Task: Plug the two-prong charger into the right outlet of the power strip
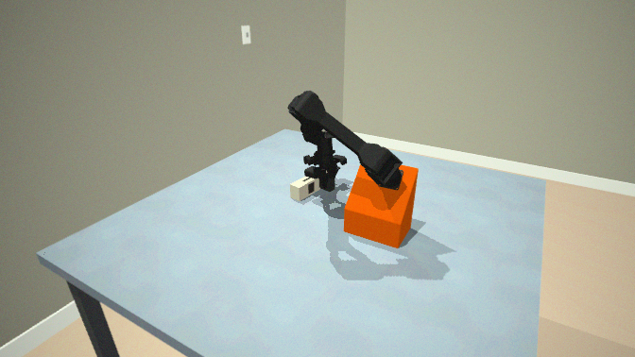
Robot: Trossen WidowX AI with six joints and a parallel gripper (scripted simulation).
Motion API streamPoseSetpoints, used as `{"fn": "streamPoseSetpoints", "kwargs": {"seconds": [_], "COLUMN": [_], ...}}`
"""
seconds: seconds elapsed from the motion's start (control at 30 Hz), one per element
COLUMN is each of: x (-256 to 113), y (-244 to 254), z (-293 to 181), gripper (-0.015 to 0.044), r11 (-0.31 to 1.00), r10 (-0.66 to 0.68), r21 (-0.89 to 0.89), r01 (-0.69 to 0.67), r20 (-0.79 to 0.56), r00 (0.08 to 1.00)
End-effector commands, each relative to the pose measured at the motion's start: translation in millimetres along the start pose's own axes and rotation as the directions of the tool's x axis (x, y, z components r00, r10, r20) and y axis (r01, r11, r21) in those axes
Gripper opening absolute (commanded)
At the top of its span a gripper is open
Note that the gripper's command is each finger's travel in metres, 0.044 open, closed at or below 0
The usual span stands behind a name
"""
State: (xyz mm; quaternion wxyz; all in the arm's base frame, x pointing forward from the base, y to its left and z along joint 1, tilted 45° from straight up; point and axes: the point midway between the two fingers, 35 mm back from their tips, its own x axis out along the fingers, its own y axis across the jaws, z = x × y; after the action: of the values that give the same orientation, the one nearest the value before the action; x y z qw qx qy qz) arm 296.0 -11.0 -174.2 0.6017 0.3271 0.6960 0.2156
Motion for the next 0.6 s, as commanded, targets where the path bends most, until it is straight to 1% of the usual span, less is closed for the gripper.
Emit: {"fn": "streamPoseSetpoints", "kwargs": {"seconds": [0.0,0.57], "x": [-1.6,-2.4], "y": [0.8,1.4], "z": [15.1,20.5], "gripper": [0.0000,0.0000], "r11": [1.000,1.000], "r10": [-0.005,-0.005], "r21": [-0.026,-0.026], "r01": [0.006,0.006], "r20": [0.030,0.030], "r00": [1.000,1.000]}}
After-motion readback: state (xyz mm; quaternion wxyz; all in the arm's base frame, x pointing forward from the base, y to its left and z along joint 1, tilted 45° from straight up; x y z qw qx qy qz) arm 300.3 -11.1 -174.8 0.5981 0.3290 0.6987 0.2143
